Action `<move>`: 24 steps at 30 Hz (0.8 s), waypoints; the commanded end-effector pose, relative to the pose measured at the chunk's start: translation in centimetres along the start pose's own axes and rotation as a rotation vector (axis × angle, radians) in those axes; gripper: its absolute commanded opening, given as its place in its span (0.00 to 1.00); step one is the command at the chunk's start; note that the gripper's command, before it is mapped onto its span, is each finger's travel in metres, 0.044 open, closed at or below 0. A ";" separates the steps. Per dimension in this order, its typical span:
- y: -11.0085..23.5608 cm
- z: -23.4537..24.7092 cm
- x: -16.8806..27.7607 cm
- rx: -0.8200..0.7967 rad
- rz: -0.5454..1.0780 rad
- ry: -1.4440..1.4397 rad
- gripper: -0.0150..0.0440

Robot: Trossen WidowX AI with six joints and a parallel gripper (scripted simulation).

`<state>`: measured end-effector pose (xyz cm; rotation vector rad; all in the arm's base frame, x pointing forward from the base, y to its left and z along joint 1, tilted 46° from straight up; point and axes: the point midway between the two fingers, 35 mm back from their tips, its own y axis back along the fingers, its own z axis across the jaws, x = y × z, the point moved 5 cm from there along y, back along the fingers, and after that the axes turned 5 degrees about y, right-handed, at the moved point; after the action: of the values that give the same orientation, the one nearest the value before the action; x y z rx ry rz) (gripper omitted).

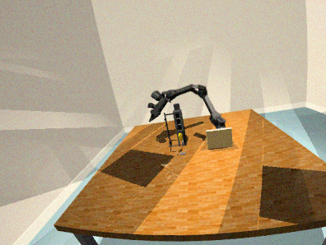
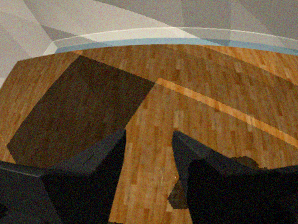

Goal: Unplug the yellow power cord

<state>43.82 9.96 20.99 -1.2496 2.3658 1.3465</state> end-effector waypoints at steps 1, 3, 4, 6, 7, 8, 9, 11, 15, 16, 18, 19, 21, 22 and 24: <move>0.7 4.3 -0.5 -0.079 0.001 0.111 0.53; 1.3 6.4 -0.7 -0.115 0.001 0.167 0.53; 1.5 7.4 -0.7 -0.132 0.004 0.196 0.53; 1.9 9.3 -0.5 -0.163 0.017 0.258 0.53; 2.0 10.2 -0.3 -0.179 0.026 0.292 0.53; 2.2 11.1 0.0 -0.193 0.037 0.326 0.53; 2.3 11.9 0.3 -0.207 0.052 0.363 0.53; 2.5 13.4 1.0 -0.232 0.077 0.429 0.53; 2.6 15.0 2.1 -0.261 0.124 0.526 0.53; 2.6 15.6 2.7 -0.273 0.146 0.567 0.53; 2.7 17.0 4.1 -0.302 0.201 0.672 0.53; 2.7 18.0 5.1 -0.313 0.230 0.744 0.53; 2.6 19.4 7.4 -0.343 0.321 0.895 0.53; 2.5 19.8 8.4 -0.360 0.371 0.963 0.53; 2.5 20.3 10.5 -0.395 0.471 1.100 0.53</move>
<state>32.21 21.11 7.90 -1.9540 3.1204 1.5628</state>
